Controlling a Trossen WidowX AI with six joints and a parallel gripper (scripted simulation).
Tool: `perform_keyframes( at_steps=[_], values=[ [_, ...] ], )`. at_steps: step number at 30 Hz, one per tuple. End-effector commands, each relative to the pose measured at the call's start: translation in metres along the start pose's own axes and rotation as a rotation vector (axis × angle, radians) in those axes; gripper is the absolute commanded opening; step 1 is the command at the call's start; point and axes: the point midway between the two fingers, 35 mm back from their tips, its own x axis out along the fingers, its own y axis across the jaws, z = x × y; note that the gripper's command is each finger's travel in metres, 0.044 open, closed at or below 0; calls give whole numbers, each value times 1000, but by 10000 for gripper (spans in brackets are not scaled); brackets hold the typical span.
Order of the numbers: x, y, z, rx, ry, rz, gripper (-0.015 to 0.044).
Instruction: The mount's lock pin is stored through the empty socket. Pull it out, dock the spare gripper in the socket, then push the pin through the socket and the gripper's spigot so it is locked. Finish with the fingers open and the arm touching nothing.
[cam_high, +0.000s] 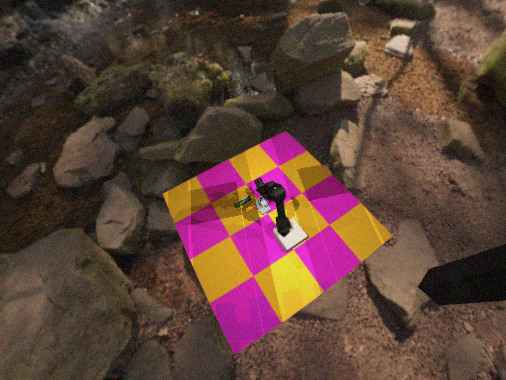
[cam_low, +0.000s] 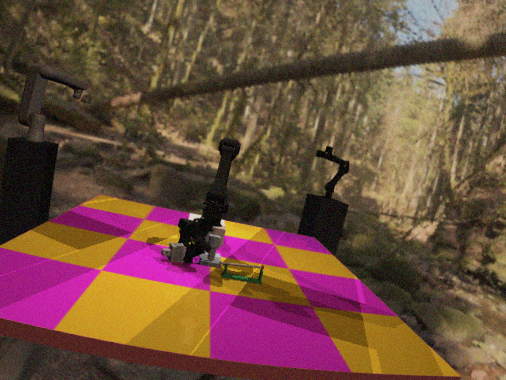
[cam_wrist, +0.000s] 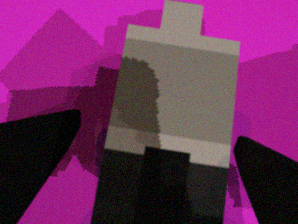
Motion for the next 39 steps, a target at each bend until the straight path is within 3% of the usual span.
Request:
perform_keyframes(
  at_steps=[1,9,16,22,39],
  values=[
    [2,-2,-2,-2,4,-6,414],
    [2,-2,-2,-2,4,-6,204],
    [2,-1,-2,-2,4,-6,157],
    [-7,1,5,-2,3,-6,0],
    [-81,3,49,-2,3,-5,0]
  ],
)
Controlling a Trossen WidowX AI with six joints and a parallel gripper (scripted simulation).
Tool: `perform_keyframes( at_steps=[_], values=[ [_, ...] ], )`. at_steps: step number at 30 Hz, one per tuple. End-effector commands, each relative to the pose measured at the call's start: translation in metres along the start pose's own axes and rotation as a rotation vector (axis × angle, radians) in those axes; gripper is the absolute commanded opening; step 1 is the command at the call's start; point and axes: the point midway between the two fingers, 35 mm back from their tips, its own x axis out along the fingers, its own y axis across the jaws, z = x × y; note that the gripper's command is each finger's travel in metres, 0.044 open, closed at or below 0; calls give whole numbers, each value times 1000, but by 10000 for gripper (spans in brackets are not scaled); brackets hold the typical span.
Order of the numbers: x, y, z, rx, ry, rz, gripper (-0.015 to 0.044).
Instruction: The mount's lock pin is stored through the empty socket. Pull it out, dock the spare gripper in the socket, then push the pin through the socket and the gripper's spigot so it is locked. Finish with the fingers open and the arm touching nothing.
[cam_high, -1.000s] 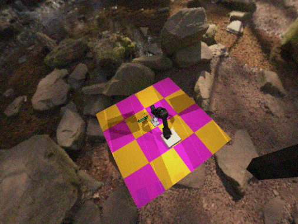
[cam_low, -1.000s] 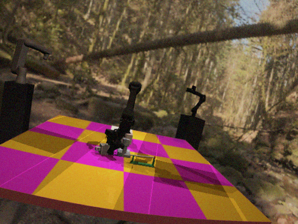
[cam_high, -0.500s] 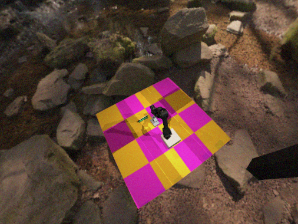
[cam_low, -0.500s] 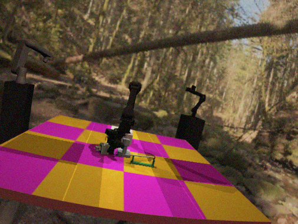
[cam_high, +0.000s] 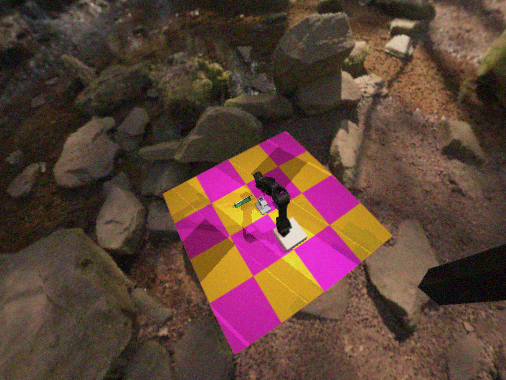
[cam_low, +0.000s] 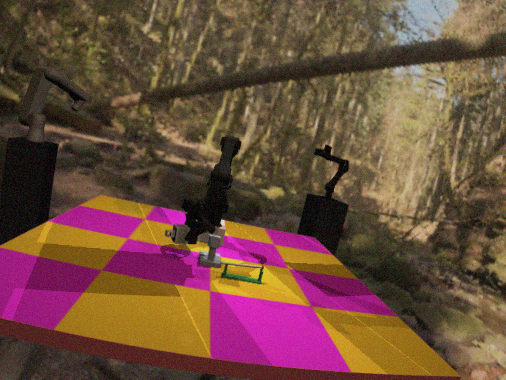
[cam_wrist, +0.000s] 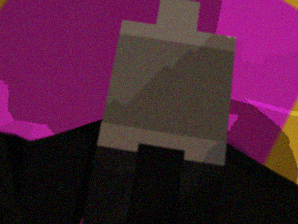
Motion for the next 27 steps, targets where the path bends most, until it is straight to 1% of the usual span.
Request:
perform_keyframes(
  at_steps=[1,6,24,27],
  values=[
    [-25,2,16,17,-19,25,0],
    [-42,-2,24,17,-19,25,0],
    [-36,-5,17,4,-3,6,0],
    [-38,-5,17,45,-3,23,0]
  ],
)
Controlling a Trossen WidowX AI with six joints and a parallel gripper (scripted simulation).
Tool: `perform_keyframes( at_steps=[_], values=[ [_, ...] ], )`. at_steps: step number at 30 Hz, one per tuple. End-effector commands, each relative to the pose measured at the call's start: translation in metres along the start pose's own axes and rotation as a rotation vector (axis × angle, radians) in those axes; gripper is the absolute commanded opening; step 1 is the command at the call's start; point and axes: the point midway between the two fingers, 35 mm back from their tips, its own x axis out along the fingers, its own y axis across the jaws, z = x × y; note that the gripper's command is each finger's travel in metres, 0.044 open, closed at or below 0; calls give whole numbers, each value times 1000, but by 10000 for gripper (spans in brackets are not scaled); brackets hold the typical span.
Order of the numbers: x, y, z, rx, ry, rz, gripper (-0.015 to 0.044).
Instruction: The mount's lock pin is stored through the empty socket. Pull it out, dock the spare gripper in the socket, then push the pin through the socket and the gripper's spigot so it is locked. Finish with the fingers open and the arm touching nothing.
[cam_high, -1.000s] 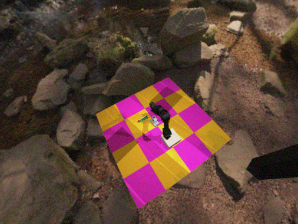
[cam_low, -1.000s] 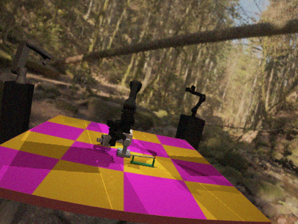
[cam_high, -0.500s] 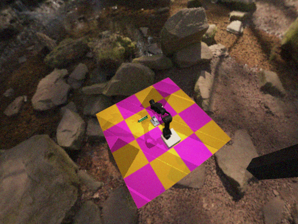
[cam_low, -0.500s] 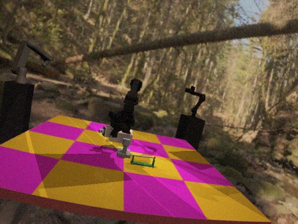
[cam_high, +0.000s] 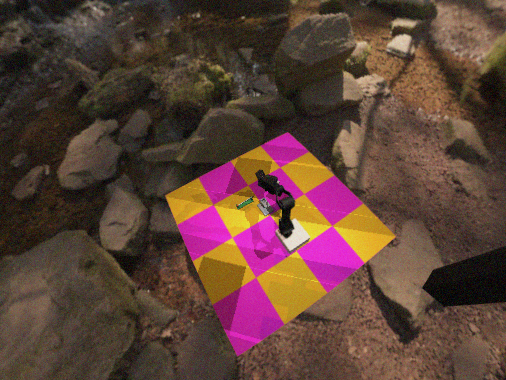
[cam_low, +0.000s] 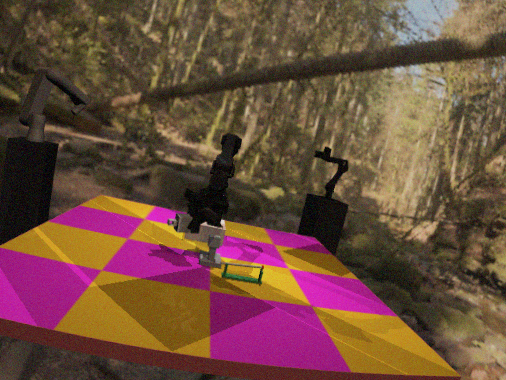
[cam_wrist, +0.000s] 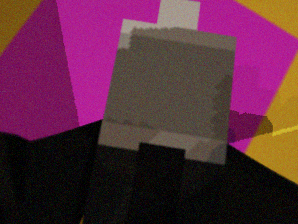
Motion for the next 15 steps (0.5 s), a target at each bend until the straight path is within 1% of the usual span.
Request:
perform_keyframes(
  at_steps=[1,15],
  values=[
    [-4,0,0,62,-3,27,0],
    [-25,-4,-7,434,29,186,0]
  ],
)
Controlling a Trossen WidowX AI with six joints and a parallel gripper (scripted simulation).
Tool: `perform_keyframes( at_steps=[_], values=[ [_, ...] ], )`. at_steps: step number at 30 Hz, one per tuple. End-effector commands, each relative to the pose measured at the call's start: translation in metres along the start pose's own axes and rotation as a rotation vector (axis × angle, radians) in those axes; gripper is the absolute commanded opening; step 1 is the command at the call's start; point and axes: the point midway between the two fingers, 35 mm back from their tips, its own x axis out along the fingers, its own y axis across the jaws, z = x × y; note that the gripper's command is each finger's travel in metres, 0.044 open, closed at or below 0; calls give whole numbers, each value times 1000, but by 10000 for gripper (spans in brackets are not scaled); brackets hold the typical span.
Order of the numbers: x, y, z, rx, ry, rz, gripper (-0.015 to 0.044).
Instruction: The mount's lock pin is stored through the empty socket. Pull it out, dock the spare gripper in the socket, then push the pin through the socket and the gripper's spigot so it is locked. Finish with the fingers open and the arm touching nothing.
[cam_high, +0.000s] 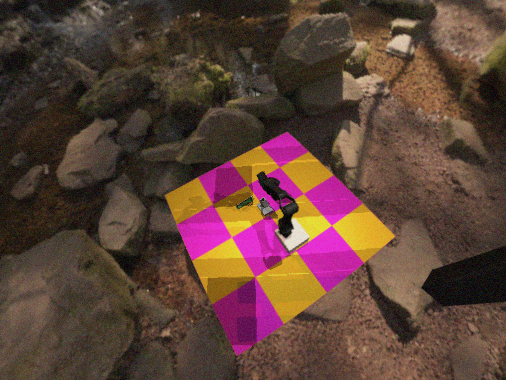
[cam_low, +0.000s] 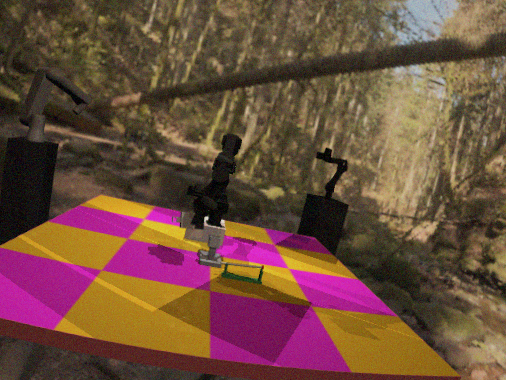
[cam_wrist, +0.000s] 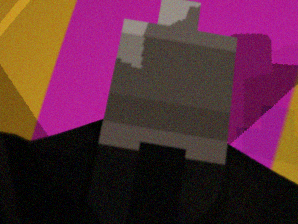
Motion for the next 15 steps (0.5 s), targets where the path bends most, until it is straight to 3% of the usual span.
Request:
perform_keyframes(
  at_steps=[1,15],
  values=[
    [-9,1,0,109,9,59,0],
    [-29,-3,-7,468,96,203,0]
  ],
)
